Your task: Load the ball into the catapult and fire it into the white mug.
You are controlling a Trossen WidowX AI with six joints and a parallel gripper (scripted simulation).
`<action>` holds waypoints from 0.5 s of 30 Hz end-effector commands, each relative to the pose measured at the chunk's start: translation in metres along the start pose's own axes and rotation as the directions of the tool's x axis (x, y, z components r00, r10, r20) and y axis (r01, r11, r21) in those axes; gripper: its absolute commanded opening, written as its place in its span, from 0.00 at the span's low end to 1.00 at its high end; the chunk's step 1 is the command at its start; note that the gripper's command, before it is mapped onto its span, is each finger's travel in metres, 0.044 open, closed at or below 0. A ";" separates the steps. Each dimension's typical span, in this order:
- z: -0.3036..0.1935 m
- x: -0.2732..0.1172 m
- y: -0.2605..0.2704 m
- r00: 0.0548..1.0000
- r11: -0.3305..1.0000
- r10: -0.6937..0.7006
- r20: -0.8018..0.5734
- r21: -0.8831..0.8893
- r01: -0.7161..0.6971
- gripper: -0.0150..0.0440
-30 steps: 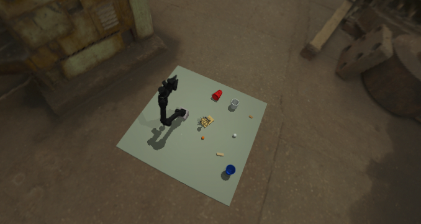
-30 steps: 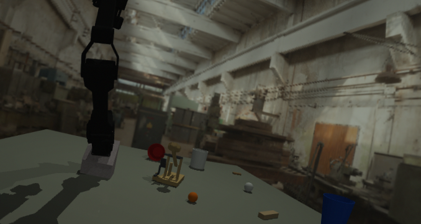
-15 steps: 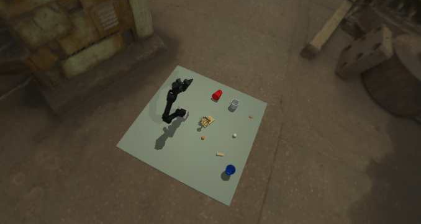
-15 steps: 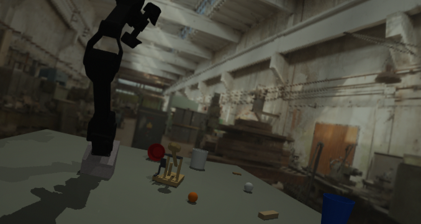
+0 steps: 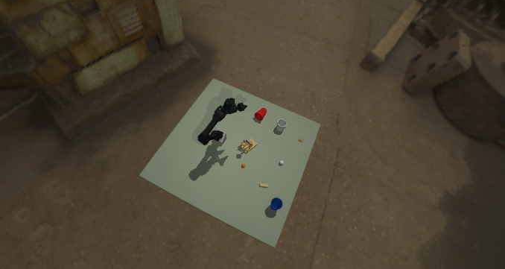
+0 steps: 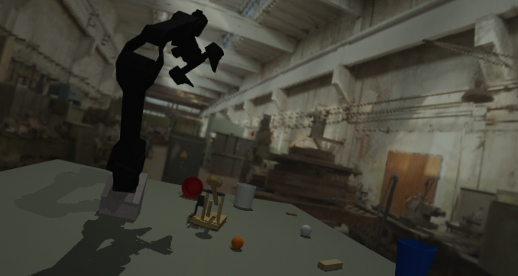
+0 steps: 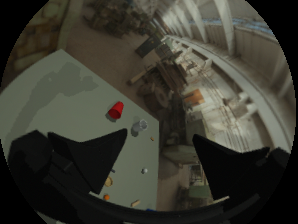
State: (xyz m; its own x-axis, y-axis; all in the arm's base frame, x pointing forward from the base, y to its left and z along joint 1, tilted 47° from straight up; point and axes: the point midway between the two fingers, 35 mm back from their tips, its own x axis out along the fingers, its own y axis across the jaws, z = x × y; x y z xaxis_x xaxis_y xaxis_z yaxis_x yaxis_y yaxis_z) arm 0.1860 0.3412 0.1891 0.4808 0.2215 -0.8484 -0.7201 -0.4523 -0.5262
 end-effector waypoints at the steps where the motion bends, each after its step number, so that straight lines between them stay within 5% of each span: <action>1: -0.034 0.031 0.008 0.989 0.993 0.082 -0.121 0.094 -0.071 1.00; 15: -0.135 0.094 0.041 0.856 0.903 0.341 -0.389 0.389 -0.183 1.00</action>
State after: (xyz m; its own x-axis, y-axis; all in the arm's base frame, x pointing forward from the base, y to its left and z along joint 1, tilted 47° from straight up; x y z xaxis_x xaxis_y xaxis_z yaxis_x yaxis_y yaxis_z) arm 0.2573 0.2546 0.1129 0.4069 -0.1942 -0.8926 -0.9078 -0.1943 -0.3716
